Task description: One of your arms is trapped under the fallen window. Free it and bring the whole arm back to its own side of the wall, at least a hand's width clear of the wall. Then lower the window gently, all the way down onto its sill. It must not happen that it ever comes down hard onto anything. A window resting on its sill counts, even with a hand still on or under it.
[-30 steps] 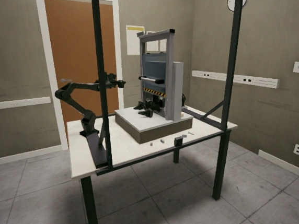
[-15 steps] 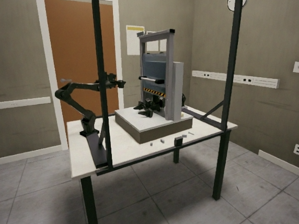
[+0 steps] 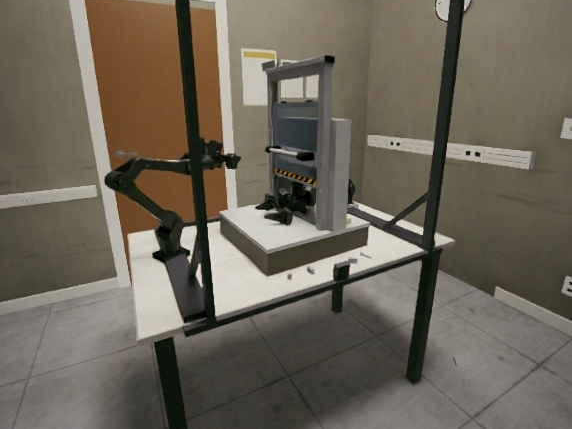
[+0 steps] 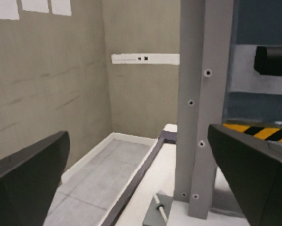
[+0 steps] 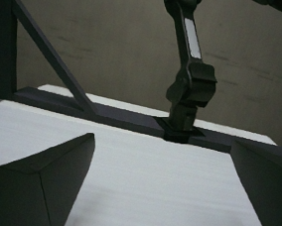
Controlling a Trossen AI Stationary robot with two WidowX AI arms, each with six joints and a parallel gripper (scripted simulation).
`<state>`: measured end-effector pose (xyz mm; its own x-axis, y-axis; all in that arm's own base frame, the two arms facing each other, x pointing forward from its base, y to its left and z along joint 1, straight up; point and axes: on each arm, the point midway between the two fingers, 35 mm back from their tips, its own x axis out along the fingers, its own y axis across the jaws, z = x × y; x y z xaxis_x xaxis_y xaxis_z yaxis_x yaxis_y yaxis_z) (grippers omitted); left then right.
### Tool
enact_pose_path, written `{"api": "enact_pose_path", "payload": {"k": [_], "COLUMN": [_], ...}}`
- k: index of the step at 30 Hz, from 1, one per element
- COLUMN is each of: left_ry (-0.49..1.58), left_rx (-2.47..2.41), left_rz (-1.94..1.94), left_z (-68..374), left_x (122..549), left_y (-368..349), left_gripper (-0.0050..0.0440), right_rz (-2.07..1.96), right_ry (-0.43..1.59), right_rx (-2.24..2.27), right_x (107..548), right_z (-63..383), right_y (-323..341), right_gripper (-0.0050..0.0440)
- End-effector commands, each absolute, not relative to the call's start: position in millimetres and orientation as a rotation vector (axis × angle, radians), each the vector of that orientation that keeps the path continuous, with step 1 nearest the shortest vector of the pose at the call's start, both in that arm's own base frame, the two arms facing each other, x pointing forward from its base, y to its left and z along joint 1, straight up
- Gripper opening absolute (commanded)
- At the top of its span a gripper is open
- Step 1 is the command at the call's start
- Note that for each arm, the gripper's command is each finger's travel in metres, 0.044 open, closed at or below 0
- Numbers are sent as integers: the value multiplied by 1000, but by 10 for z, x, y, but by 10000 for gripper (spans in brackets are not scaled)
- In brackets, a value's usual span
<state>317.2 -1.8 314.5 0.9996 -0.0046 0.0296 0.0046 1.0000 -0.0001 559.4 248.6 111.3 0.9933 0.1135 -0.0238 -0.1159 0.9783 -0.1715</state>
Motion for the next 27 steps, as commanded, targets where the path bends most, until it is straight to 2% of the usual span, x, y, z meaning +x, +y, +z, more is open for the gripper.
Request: {"api": "enact_pose_path", "payload": {"k": [1, 8, 13, 16, 27], "left_ry": [-29, -46, -23, -41, -13], "left_rx": [-2, -10, -8, -13, -8], "left_rz": [-33, -108, -164, -151, -287], "left_z": [3134, 3181, 3056, 3138, 2977], "left_x": [3191, 3190, 3141, 3148, 2898], "left_y": [-172, -641, -959, -915, -1633], "left_gripper": [400, 400, 400, 400, 400], "right_rz": [113, 113, 113, 113, 113], "right_ry": [-42, -42, -42, -42, -42], "right_rx": [-161, -161, -161, -161, -161], "right_x": [5609, 5609, 5609, 5609, 5609], "right_z": [1453, 1453, 1453, 1453, 1453], "right_y": [2499, 2499, 2499, 2499, 2499], "right_gripper": [400, 400, 400, 400, 400]}}
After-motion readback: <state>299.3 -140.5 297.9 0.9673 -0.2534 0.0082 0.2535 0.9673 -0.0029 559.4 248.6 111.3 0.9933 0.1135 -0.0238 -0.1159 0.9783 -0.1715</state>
